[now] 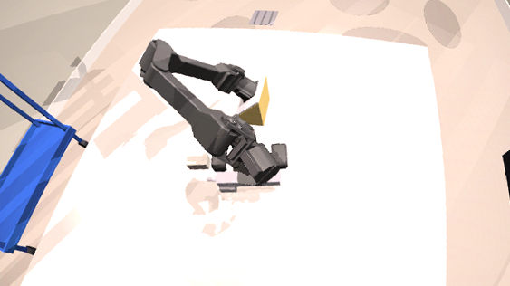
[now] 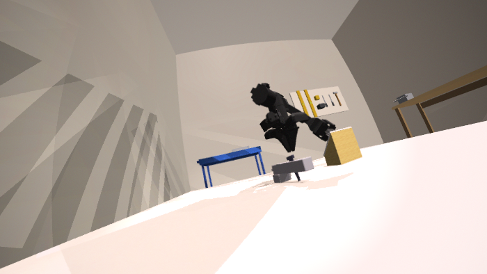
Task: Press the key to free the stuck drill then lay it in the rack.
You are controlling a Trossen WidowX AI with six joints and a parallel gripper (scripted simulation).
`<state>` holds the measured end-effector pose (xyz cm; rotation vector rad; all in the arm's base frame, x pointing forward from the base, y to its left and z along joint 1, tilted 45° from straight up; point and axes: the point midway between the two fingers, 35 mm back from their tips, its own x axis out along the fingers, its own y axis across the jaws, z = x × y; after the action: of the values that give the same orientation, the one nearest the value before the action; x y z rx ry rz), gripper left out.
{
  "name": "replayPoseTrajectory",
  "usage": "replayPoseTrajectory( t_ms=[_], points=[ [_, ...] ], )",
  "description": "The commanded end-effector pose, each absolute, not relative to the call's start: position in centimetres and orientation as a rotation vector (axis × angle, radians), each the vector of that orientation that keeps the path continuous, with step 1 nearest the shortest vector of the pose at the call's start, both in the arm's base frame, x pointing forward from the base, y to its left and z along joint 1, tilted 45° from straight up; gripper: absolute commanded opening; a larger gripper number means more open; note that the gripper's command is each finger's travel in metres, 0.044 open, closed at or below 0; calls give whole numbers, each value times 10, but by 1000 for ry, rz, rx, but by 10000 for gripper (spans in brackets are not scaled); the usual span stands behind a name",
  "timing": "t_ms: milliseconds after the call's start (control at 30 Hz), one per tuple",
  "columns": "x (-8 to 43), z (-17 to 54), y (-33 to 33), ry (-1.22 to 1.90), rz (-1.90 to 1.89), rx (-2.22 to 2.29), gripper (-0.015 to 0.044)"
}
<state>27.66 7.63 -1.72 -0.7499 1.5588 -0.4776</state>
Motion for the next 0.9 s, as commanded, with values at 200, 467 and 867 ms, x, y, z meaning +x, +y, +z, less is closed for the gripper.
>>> replayPoseTrajectory(
  t_ms=[200,467,867],
  points=[
    [281,28,131,1537,-465,-738,341],
    [297,34,86,1630,-143,-1005,440],
    [313,54,-1,1716,489,-1559,440]
  ],
)
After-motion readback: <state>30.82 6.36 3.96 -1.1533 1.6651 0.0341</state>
